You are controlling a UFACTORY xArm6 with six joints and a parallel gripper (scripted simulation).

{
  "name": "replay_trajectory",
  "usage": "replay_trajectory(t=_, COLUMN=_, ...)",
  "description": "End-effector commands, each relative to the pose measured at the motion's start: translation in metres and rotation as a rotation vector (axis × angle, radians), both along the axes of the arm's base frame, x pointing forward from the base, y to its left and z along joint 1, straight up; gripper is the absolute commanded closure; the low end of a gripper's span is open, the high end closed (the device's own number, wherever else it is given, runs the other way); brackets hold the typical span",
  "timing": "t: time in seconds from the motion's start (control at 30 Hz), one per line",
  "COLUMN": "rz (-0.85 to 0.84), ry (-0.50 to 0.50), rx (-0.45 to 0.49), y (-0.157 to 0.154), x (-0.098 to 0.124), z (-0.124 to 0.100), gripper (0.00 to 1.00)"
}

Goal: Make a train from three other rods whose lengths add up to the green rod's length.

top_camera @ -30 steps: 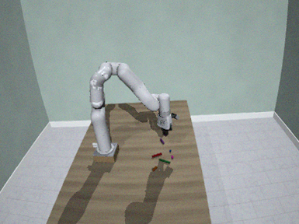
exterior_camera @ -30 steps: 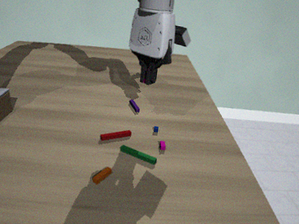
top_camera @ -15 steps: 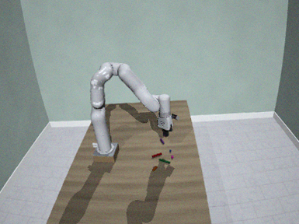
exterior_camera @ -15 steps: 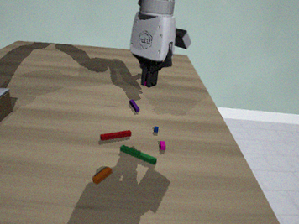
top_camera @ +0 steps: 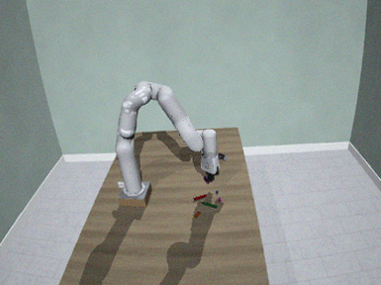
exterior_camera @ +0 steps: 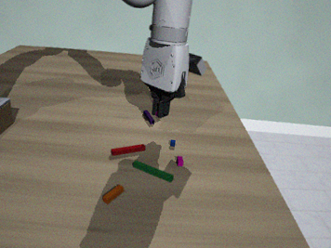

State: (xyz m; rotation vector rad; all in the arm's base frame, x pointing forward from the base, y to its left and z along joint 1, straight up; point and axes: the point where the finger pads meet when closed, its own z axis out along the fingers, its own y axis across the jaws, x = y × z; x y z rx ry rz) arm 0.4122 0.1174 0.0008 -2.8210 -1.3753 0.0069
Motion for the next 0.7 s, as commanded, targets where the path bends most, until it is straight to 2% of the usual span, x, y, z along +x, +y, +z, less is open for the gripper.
replay_trajectory(t=0.0, rz=0.000, ry=-0.005, rx=0.002, y=0.0010, x=0.0033, z=-0.0192, gripper=0.96)
replay_trajectory(t=0.27, rz=0.000, ry=-0.005, rx=0.002, y=0.0011, x=0.0033, z=-0.0275, gripper=0.96)
replay_trajectory(t=0.67, rz=0.000, ry=-0.005, rx=0.002, y=0.0011, x=0.0033, z=-0.0279, gripper=0.96)
